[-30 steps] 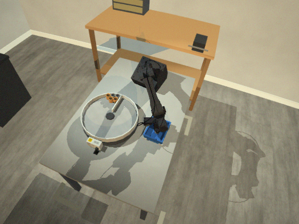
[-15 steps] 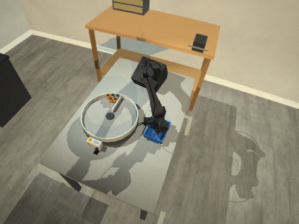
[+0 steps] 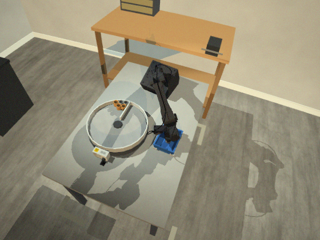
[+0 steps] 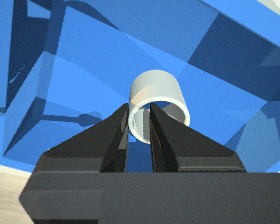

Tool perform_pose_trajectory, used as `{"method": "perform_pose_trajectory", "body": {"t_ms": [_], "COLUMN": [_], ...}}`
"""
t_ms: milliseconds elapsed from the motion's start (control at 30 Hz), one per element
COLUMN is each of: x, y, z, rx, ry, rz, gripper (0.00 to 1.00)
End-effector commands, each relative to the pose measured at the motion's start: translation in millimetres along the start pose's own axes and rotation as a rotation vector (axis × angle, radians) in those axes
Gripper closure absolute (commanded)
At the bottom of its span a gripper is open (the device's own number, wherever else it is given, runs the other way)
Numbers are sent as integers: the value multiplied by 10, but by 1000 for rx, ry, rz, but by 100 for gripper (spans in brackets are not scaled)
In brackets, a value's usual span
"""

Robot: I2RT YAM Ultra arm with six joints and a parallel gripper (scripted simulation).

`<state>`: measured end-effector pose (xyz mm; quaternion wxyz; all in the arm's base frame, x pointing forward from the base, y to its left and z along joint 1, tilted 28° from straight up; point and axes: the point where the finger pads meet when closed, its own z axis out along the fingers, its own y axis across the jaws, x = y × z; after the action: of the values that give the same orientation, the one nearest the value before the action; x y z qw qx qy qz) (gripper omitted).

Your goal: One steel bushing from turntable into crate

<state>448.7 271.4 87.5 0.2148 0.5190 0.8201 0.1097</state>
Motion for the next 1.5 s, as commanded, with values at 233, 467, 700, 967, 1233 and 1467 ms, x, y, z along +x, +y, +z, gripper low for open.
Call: {"method": "perform_pose_trajectory", "body": {"t_ms": [233, 467, 700, 967, 1233, 1467], "x": [19, 29, 14, 14, 14, 14], "y": [112, 88, 96, 95, 95, 95], "z": [-746, -906, -1085, -1095, -1095, -1095], "rx": [-51, -42, -51, -51, -51, -51], "ry": [6, 5, 7, 7, 7, 7], "rz": [4, 1, 4, 3, 1, 1], "gripper": [84, 84, 84, 84, 84, 84]}}
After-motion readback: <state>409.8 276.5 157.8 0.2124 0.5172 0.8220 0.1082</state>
